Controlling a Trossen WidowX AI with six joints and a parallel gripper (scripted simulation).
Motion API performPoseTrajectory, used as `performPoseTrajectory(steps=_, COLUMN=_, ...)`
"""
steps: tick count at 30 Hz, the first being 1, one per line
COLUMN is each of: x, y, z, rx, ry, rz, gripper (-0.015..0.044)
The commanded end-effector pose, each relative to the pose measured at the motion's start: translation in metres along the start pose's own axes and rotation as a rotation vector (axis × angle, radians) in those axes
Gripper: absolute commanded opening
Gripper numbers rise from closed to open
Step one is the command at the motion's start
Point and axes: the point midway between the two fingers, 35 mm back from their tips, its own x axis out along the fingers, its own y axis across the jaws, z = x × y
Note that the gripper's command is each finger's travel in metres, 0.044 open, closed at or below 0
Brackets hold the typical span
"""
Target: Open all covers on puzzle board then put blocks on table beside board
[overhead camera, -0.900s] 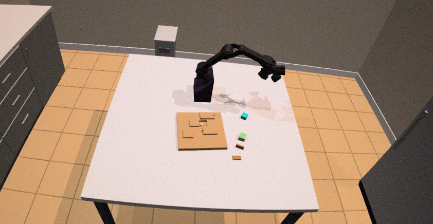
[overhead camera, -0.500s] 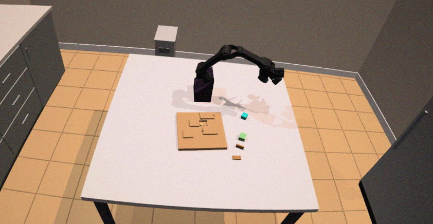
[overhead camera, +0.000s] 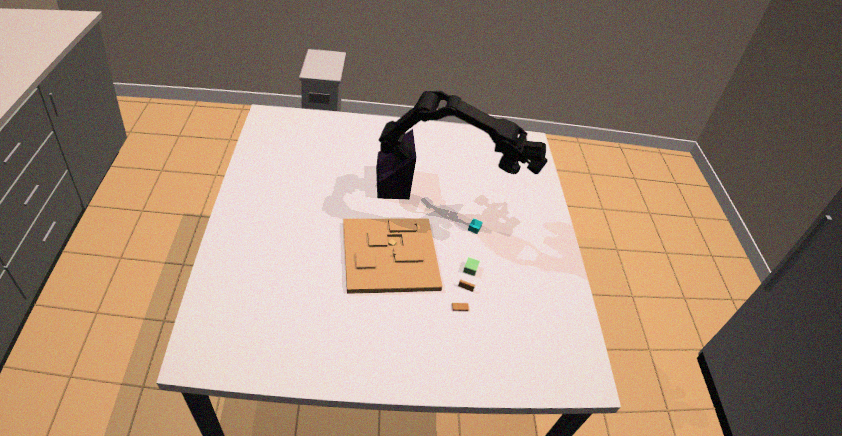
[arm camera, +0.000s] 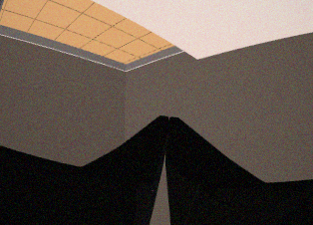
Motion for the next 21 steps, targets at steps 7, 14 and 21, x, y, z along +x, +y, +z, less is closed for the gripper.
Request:
performPoseTrajectory(steps=7, x=-0.041, y=0.017, z=0.030, rx=-0.139, ry=-0.047, rz=0.109, gripper=0.0000)
performPoseTrajectory(steps=14, x=-0.068, y=0.027, z=0.055, rx=-0.224, ry=-0.094, rz=0.173, gripper=0.0000)
performPoseTrajectory(steps=21, x=-0.095, y=0.033, z=0.081, rx=-0.303, ry=-0.152, rz=0.228, gripper=0.0000)
